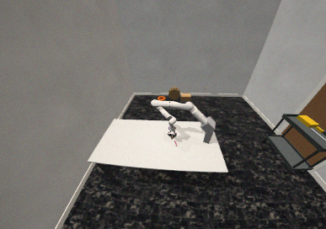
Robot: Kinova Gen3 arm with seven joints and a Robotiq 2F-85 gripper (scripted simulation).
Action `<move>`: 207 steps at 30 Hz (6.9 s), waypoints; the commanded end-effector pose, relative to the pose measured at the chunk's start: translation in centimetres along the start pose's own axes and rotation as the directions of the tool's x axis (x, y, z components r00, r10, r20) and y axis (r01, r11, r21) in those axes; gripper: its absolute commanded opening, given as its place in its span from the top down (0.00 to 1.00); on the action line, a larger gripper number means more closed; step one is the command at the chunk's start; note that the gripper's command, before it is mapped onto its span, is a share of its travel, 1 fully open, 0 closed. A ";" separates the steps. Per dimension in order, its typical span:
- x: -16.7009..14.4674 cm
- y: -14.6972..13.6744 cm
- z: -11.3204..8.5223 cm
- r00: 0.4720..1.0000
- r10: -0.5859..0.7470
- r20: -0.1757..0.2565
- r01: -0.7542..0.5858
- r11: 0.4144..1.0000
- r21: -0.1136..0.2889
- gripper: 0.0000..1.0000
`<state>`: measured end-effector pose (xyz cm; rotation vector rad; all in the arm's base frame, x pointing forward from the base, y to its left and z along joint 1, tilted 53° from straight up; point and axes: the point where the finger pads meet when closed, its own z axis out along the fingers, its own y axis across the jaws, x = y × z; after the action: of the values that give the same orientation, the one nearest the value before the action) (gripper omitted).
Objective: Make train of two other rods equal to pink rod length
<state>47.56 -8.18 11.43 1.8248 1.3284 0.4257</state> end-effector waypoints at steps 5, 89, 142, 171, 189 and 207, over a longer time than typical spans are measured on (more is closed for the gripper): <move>0.0 0.0 0.0 1.000 0.000 -0.001 0.000 1.000 -0.001 0.84; 0.0 0.1 -9.0 1.000 -0.023 -0.001 0.023 1.000 -0.001 0.00; -3.7 3.0 -7.3 0.380 -0.925 0.002 0.925 0.380 -0.008 0.00; -6.6 4.5 -6.8 -0.293 -0.956 0.003 0.956 -0.293 -0.002 0.00; -7.2 4.8 -6.8 -0.406 -0.914 0.002 0.914 -0.406 0.000 0.00; -7.2 4.8 -6.8 -0.411 -0.912 0.002 0.912 -0.411 0.000 0.76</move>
<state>43.16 -12.38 20.58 -0.1289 2.3012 -0.6490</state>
